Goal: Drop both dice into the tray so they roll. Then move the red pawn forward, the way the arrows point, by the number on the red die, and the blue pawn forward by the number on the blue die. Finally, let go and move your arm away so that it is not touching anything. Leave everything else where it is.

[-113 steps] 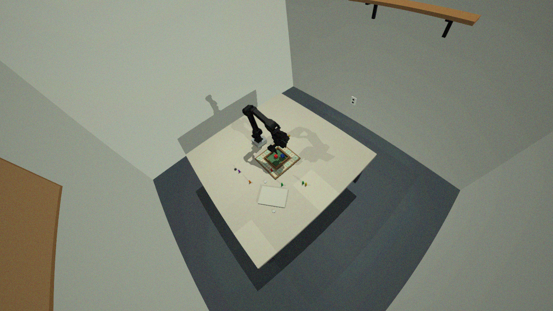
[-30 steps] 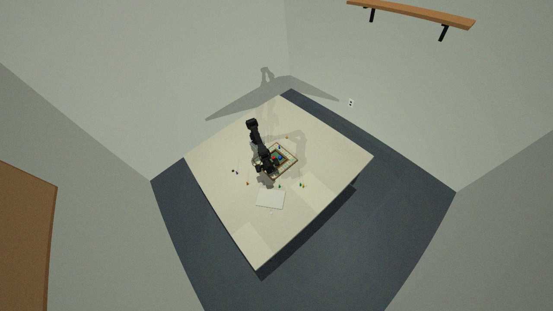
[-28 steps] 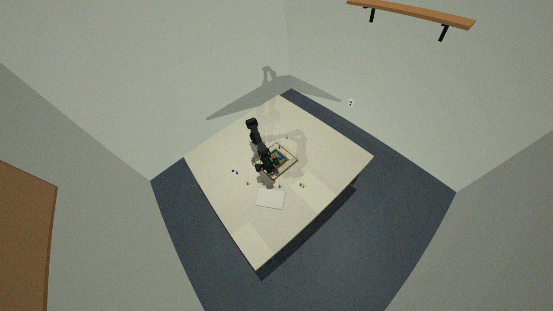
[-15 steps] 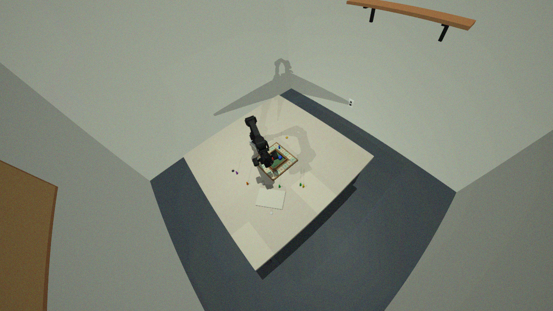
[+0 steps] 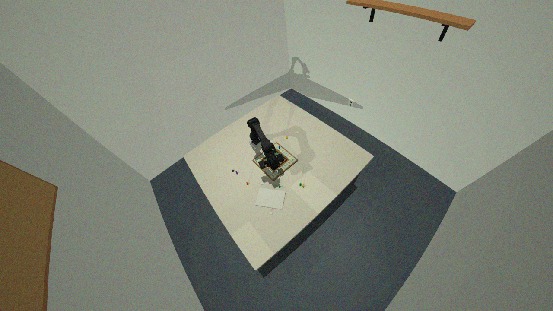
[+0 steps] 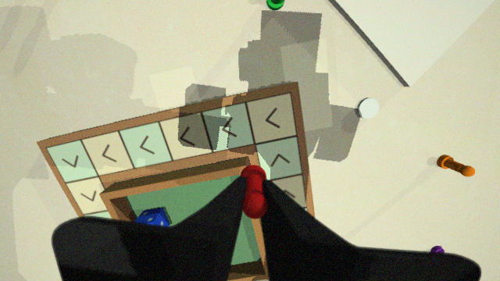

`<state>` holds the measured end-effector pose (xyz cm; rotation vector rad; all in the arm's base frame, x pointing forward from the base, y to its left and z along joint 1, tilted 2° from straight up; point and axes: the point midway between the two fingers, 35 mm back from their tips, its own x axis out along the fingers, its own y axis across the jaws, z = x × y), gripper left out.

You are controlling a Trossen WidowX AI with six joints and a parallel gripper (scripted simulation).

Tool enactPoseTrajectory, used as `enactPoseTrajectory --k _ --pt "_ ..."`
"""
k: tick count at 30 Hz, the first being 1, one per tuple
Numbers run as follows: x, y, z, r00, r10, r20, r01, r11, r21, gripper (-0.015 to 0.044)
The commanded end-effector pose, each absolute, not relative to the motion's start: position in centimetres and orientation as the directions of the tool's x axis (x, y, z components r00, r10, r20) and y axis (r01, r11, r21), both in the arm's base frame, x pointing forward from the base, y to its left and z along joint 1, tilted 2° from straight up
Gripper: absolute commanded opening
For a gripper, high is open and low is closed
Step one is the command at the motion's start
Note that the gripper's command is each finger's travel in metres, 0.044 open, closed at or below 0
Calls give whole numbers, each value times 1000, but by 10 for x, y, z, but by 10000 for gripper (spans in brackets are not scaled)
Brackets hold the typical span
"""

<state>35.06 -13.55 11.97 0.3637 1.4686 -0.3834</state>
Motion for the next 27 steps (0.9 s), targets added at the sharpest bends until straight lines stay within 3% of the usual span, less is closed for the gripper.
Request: enactPoseTrajectory --k 1,27 --pt "366 -124 97 63 -25 -998 482 876 8 0" --pt "374 -120 44 63 -22 -998 490 872 12 0"
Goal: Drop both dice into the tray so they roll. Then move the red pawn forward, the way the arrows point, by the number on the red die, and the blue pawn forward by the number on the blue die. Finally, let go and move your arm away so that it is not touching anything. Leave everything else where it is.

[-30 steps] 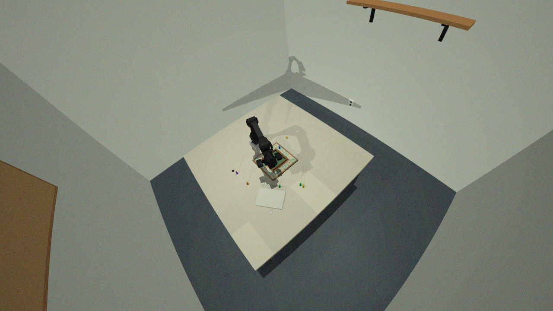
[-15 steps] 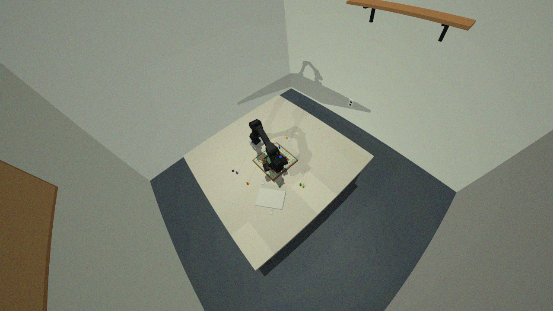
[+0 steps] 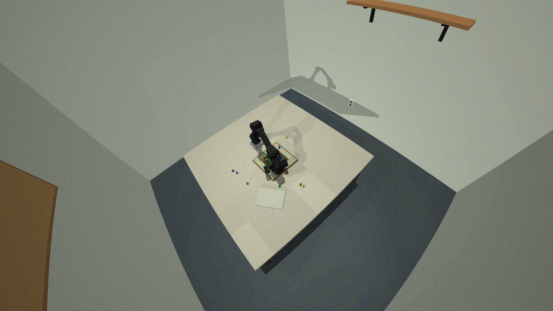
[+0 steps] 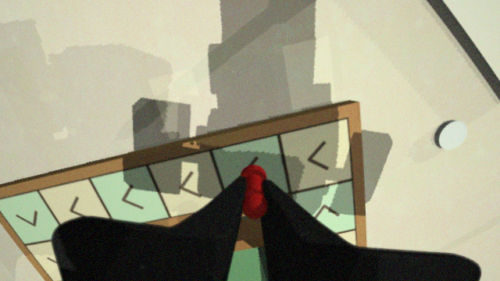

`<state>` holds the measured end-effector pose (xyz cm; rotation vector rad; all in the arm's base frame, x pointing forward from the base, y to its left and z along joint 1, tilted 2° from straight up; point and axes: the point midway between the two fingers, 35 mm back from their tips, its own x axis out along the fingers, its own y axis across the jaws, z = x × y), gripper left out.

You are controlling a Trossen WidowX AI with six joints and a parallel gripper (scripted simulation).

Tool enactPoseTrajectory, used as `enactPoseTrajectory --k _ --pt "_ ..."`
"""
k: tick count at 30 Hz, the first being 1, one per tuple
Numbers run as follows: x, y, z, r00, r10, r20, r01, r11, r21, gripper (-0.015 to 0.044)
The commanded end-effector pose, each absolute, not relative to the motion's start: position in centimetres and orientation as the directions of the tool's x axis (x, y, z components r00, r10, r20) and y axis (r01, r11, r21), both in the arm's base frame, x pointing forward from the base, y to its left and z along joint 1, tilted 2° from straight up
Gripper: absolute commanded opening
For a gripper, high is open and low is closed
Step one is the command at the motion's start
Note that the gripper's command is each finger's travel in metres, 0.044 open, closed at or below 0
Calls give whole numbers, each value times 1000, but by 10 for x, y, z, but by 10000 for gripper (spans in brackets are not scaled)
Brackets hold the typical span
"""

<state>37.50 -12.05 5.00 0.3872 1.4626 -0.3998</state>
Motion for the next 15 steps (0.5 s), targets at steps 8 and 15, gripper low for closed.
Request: enactPoseTrajectory --k 8,15 --pt "375 -120 42 63 -24 -998 485 874 9 79" --pt "375 -120 42 63 -24 -998 485 874 9 263"
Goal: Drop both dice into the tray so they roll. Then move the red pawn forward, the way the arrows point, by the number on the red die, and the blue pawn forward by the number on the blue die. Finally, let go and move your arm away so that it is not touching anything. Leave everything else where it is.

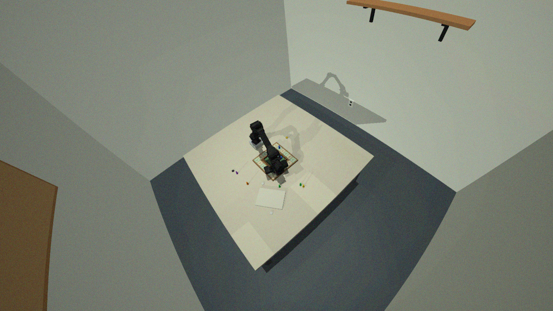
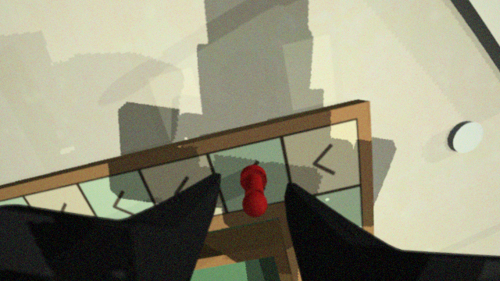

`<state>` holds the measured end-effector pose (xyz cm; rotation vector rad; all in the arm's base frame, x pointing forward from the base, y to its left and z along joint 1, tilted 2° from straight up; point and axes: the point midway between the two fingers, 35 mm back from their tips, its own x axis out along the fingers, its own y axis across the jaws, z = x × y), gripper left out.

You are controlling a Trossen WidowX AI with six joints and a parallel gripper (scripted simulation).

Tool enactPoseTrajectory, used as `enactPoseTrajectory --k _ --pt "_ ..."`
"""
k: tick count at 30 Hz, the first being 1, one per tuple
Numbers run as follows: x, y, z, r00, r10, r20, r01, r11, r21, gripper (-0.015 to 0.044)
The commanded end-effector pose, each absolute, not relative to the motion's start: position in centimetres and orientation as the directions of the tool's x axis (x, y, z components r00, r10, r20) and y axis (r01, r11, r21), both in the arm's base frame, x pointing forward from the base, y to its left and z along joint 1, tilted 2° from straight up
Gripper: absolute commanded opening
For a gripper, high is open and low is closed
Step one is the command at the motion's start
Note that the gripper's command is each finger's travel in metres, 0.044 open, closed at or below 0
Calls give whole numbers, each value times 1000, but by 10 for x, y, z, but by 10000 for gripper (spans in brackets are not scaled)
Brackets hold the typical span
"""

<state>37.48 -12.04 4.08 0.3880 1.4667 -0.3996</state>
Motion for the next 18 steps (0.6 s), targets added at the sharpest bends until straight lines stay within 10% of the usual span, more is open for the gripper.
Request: enactPoseTrajectory --k 1,7,18 --pt "375 -120 42 63 -24 -998 485 874 9 289" --pt "375 -120 52 63 -24 -998 486 874 10 440" --pt "365 -91 92 62 -19 -998 470 883 13 361"
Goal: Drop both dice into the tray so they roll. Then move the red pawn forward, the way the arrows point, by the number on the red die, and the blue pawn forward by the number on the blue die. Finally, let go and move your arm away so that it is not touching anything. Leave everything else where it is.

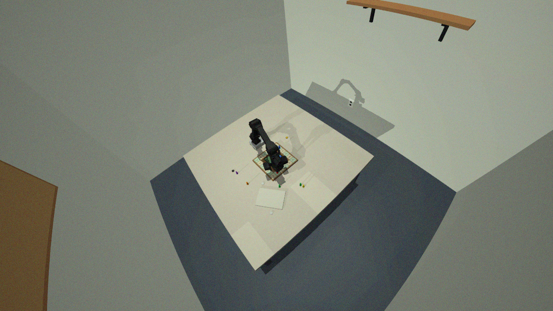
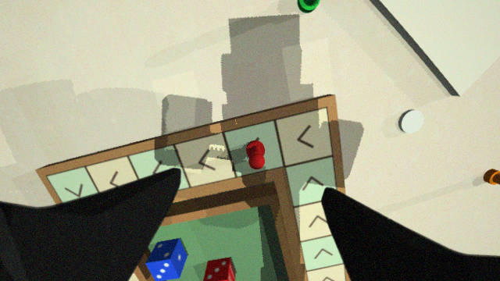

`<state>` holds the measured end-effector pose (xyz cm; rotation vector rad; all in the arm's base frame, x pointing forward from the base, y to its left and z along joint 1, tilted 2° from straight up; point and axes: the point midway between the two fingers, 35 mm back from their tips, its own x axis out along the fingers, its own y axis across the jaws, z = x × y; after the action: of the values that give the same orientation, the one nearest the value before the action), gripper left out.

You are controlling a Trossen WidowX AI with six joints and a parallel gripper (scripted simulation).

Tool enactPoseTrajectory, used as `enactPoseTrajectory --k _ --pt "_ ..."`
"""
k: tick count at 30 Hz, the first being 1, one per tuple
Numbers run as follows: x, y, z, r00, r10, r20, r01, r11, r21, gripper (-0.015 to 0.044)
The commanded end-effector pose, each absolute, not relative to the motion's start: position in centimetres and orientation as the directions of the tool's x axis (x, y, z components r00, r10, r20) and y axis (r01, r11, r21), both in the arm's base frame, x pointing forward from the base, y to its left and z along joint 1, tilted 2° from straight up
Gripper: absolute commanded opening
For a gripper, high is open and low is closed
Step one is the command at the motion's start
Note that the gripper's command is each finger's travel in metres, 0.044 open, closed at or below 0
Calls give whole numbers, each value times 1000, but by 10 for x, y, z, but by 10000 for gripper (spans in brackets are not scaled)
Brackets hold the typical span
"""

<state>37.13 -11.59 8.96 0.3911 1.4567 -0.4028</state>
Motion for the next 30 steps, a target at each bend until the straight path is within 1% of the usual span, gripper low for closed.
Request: enactPoseTrajectory --k 1,6,11,13,15,30 --pt "359 -72 93 61 -17 -998 456 890 13 335" --pt "316 8 96 57 -9 -998 387 922 13 204" --pt "255 65 90 52 -4 -999 314 949 13 200" --pt "229 81 85 50 -3 -999 285 959 12 200" --pt "212 88 81 49 -2 -999 266 964 11 200" --pt "215 87 62 50 -2 -999 264 964 11 200"
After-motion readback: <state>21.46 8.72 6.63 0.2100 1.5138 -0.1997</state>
